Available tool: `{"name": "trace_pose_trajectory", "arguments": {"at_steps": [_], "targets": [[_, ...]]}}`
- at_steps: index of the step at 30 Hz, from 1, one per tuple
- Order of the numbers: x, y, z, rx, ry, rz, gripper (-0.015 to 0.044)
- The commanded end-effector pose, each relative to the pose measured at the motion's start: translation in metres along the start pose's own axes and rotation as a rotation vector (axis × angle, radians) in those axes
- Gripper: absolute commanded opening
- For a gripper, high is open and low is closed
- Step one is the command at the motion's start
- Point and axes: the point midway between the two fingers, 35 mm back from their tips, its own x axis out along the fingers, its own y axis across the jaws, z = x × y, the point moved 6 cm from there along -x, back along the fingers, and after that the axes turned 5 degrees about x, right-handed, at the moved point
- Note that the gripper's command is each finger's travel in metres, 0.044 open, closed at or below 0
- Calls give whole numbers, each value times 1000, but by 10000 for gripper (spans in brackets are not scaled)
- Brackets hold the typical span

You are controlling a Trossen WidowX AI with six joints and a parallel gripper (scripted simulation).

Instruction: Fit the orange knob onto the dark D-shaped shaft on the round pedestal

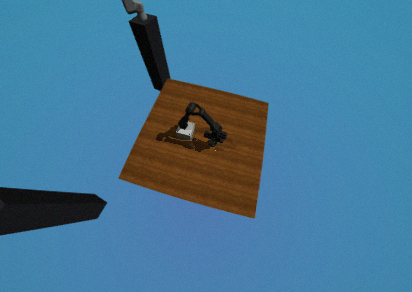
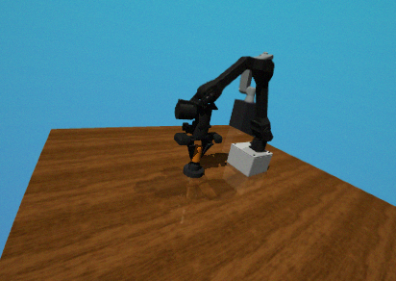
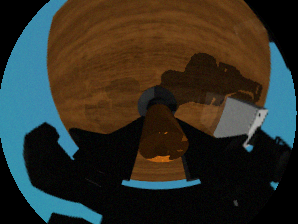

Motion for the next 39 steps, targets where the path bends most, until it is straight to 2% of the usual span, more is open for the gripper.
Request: {"name": "trace_pose_trajectory", "arguments": {"at_steps": [1, 20, 27, 39], "targets": [[0, 0, 0, 3, -3, 2, 0], [-4, 2, 1, 3, -3, 2, 0], [-4, 3, 0, 203, -2, 2, 0], [-1, 2, 0, 213, -2, 2, 0]]}}
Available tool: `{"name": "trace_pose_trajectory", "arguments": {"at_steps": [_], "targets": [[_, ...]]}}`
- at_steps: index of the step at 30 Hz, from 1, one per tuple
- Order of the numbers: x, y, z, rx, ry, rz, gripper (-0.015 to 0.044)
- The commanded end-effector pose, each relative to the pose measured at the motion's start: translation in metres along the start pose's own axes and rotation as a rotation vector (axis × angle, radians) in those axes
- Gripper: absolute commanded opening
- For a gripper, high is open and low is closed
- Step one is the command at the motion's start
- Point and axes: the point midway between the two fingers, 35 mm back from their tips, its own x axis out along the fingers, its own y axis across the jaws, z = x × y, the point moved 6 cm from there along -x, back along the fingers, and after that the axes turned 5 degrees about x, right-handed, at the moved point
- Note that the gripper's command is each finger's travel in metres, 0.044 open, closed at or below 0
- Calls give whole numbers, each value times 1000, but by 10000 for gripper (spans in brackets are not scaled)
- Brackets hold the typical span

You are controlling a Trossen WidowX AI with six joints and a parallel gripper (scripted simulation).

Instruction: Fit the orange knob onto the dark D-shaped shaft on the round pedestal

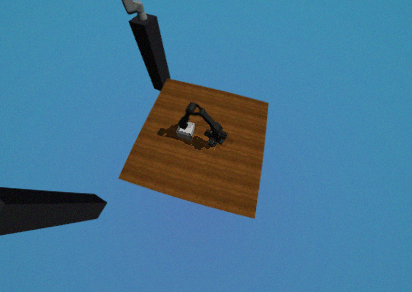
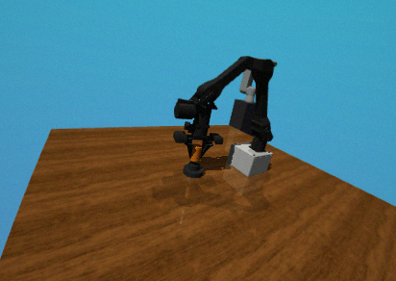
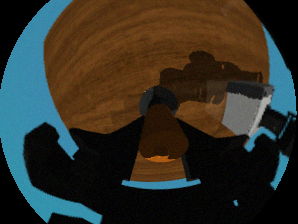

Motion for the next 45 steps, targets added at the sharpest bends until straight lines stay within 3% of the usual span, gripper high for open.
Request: {"name": "trace_pose_trajectory", "arguments": {"at_steps": [1, 28, 35, 45], "targets": [[1, -1, 0, 4, -3, 0, 0], [-3, 0, 1, 4, -3, 0, 0], [-3, 1, 0, 203, -2, 1, 0], [0, 0, 0, 214, -2, 0, 0]]}}
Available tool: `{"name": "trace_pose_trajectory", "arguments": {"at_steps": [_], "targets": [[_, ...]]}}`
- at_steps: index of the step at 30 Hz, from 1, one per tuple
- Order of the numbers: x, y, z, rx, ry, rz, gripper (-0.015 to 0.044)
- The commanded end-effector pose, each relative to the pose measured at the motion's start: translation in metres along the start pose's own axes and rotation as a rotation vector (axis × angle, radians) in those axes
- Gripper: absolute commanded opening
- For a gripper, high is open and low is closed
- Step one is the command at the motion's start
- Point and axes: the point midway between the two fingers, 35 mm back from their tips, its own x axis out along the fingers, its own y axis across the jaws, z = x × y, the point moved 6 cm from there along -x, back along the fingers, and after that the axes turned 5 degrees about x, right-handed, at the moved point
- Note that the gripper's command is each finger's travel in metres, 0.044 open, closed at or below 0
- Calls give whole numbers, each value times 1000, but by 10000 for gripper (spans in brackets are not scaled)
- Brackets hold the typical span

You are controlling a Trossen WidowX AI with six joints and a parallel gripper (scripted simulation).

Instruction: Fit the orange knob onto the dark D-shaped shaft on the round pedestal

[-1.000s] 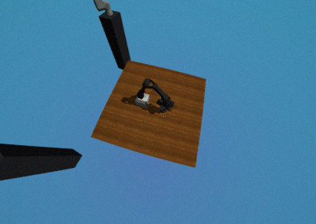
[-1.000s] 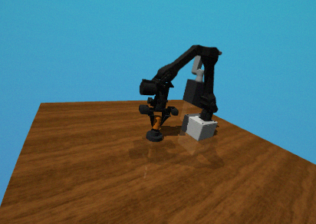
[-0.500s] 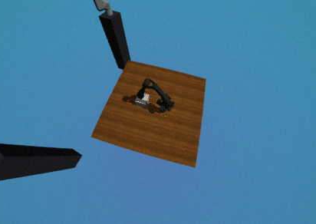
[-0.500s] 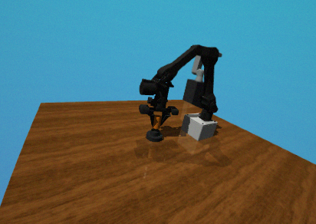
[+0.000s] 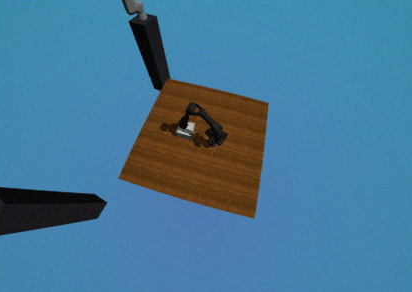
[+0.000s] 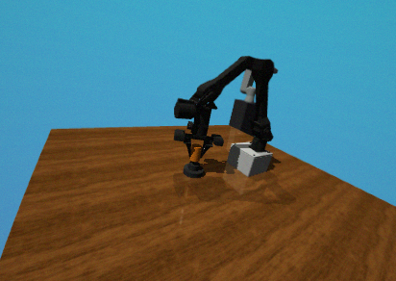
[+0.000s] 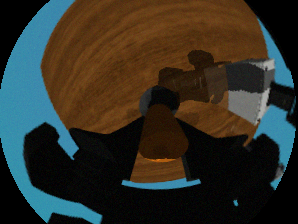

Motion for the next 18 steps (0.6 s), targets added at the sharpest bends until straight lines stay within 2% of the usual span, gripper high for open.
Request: {"name": "trace_pose_trajectory", "arguments": {"at_steps": [1, 18], "targets": [[1, 0, 0, 6, -2, 1, 0], [3, -2, 1, 6, -2, 0, 0]]}}
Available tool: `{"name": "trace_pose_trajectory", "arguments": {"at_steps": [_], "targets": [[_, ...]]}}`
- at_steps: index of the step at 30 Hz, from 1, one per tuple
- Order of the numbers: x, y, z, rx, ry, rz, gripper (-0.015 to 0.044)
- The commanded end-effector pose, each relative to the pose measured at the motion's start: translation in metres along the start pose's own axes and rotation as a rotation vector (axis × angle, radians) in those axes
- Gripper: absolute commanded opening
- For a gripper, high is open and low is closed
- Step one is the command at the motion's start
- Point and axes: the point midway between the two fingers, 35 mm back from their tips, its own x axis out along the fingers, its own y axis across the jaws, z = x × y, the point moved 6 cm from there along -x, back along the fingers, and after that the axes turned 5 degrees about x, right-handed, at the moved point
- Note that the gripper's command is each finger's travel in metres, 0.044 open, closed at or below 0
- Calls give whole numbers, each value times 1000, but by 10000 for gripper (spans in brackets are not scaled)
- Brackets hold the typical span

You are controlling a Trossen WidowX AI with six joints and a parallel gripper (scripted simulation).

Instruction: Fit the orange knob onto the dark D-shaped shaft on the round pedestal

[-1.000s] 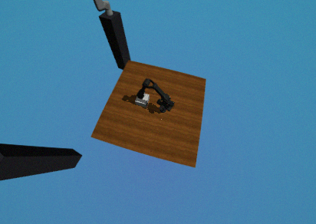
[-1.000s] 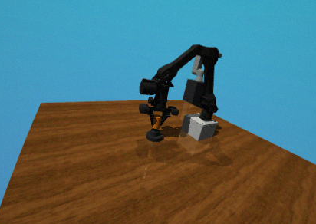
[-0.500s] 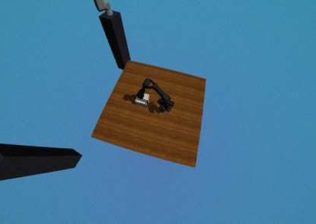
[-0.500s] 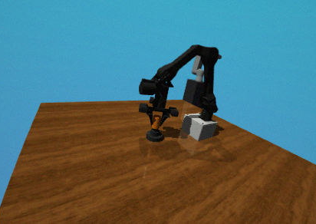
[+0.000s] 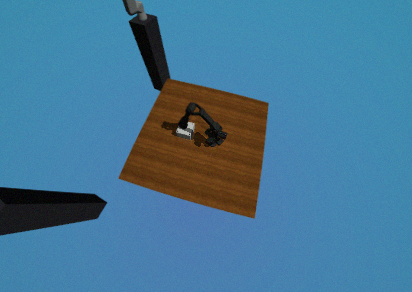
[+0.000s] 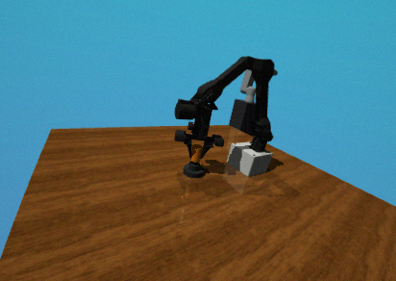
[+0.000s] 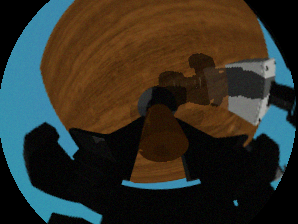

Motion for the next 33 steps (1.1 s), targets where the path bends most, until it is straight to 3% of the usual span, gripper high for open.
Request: {"name": "trace_pose_trajectory", "arguments": {"at_steps": [1, 33], "targets": [[1, 1, 0, 3, -2, 3, 0], [-1, 1, 0, 213, -1, 3, 0]]}}
